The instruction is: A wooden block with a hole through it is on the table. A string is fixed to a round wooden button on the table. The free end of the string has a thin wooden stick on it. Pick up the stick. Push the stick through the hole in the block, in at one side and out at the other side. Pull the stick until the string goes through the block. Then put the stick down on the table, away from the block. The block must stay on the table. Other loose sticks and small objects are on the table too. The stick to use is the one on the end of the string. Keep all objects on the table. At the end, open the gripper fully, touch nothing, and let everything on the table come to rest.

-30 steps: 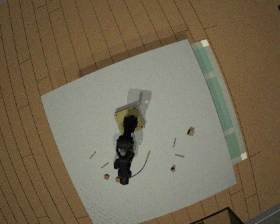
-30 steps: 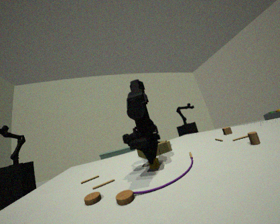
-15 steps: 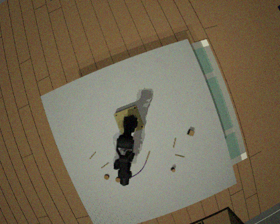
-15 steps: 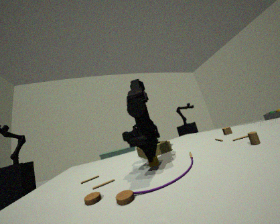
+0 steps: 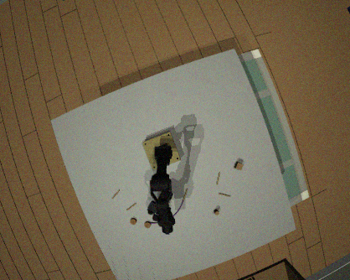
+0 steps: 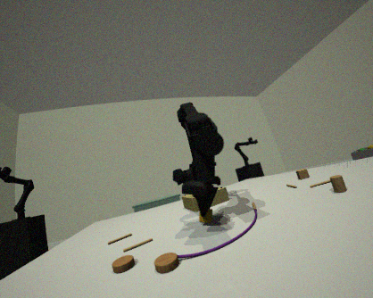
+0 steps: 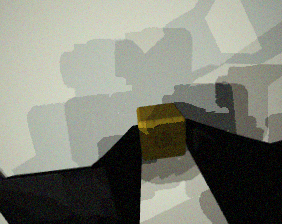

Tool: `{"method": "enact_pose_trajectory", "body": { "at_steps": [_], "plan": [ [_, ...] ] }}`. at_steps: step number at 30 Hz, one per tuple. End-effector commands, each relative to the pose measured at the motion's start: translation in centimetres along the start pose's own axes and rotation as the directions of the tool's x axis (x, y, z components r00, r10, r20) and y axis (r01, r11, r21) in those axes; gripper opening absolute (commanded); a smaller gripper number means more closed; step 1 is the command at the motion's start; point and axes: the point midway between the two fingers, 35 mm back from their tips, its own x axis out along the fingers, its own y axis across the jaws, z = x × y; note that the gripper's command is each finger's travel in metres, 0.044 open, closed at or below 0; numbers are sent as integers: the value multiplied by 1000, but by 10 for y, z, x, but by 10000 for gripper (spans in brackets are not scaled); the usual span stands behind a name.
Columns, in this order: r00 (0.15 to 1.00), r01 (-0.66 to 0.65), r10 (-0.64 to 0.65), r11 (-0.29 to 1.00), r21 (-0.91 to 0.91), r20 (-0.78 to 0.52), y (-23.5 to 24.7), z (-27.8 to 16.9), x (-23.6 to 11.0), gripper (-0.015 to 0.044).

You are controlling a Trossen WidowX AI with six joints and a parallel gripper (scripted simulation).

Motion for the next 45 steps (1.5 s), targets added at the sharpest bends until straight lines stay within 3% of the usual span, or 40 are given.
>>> {"method": "enact_pose_trajectory", "body": {
  "at_steps": [1,28,41,42,45],
  "plan": [
    [997,-10,10,1000,-1,83,1,-6,-1,0],
    [900,-4,4,1000,1,436,0,-29,4,0],
    [786,-2,-1,1000,3,618,0,-40,7,0],
    [822,6,-9,1000,6,569,-1,-36,6,26],
    [822,6,-9,1000,6,569,-1,-36,6,105]
  ]
}}
